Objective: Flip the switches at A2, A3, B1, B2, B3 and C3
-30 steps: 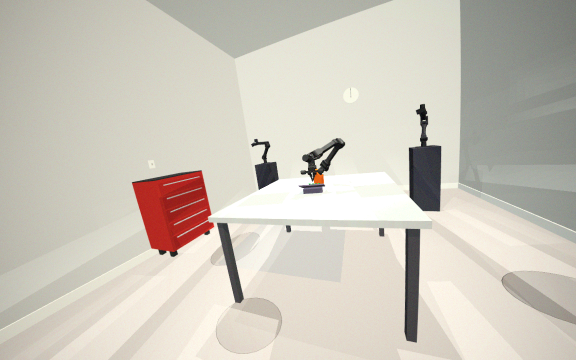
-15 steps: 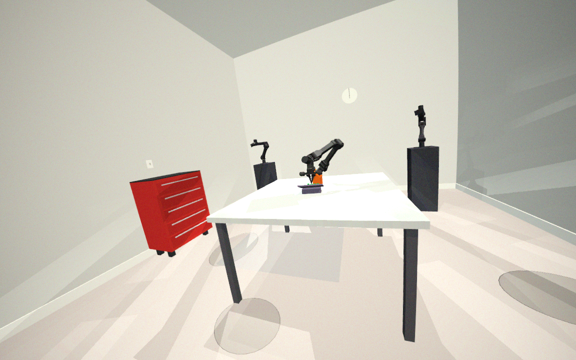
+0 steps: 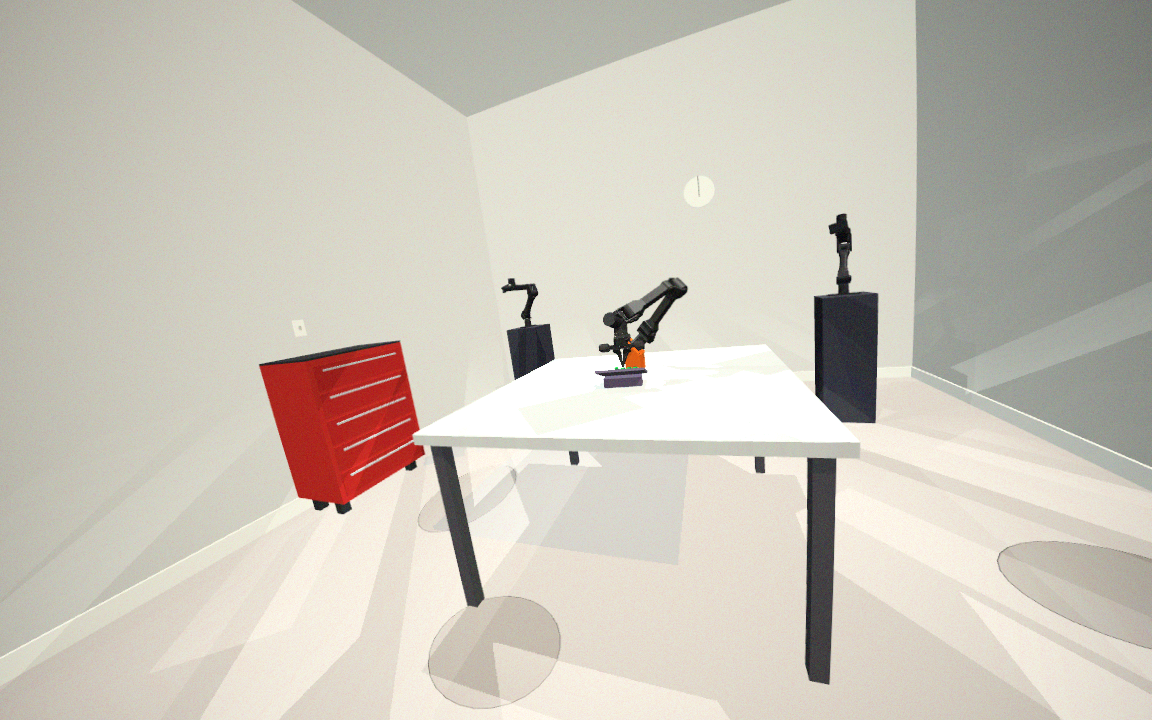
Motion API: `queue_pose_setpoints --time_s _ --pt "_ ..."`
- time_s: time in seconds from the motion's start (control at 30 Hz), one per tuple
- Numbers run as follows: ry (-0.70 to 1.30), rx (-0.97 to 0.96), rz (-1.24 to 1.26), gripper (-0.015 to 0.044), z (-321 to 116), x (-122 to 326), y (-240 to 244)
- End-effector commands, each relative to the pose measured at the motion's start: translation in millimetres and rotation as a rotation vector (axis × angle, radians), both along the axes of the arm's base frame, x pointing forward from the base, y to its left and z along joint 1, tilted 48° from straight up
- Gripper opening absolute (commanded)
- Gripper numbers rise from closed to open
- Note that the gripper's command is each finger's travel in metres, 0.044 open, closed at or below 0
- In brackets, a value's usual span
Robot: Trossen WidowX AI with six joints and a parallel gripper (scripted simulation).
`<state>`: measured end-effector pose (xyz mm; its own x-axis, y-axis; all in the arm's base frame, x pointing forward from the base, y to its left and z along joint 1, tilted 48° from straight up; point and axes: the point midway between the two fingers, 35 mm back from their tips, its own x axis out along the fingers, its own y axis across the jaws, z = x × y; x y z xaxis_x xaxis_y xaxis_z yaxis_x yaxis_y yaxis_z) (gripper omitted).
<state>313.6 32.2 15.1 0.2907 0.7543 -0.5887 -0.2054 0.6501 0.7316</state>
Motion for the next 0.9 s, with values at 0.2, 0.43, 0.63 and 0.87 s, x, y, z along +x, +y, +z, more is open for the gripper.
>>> queue_pose_setpoints --time_s 0.2,0.43,0.63,0.87 --pt "0.004 0.002 -0.004 0.0 -0.5 -0.1 0.4" --pt "0.004 0.002 -0.004 0.0 -1.1 0.1 1.1" --pt "0.004 0.002 -0.004 0.0 -1.5 0.3 1.7" --pt "0.004 0.002 -0.004 0.0 -2.1 0.6 2.5"
